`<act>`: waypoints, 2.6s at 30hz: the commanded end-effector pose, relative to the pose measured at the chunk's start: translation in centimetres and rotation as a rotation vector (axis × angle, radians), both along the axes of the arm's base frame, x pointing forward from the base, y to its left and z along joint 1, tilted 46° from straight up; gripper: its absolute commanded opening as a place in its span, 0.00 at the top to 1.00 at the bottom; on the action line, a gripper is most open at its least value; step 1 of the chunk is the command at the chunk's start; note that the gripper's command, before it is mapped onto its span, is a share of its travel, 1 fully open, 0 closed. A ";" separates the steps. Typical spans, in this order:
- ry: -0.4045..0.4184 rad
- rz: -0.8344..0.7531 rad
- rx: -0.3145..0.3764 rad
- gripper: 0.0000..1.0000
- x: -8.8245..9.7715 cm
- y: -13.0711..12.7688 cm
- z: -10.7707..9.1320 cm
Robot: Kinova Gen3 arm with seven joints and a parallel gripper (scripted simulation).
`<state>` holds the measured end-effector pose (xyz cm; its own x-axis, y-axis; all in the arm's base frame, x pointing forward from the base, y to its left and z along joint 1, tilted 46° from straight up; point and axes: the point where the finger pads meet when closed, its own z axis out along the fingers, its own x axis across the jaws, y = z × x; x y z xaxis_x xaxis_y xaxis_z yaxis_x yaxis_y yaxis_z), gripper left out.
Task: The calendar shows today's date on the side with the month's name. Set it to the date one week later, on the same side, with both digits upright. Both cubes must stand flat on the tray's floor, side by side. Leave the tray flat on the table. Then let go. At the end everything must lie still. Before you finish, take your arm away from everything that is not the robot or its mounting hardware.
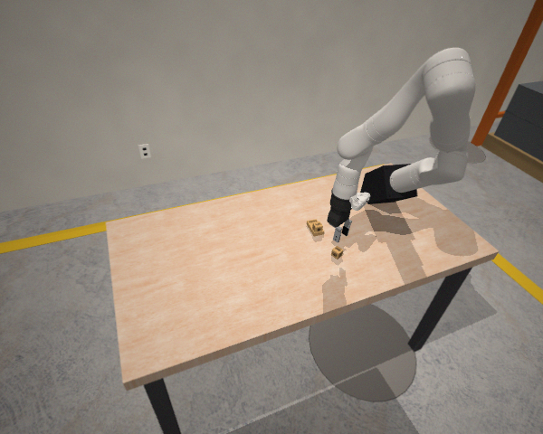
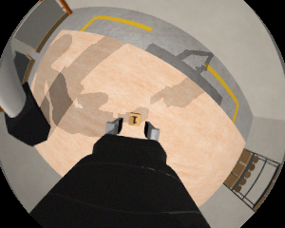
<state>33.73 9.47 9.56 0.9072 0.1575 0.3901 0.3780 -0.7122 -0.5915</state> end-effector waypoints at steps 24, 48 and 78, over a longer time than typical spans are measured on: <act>0.008 -0.008 0.005 0.13 -0.2 -0.1 0.1; 0.009 -0.007 0.005 0.13 0.1 1.1 -1.1; 0.008 -0.007 0.006 0.13 0.8 3.4 -3.3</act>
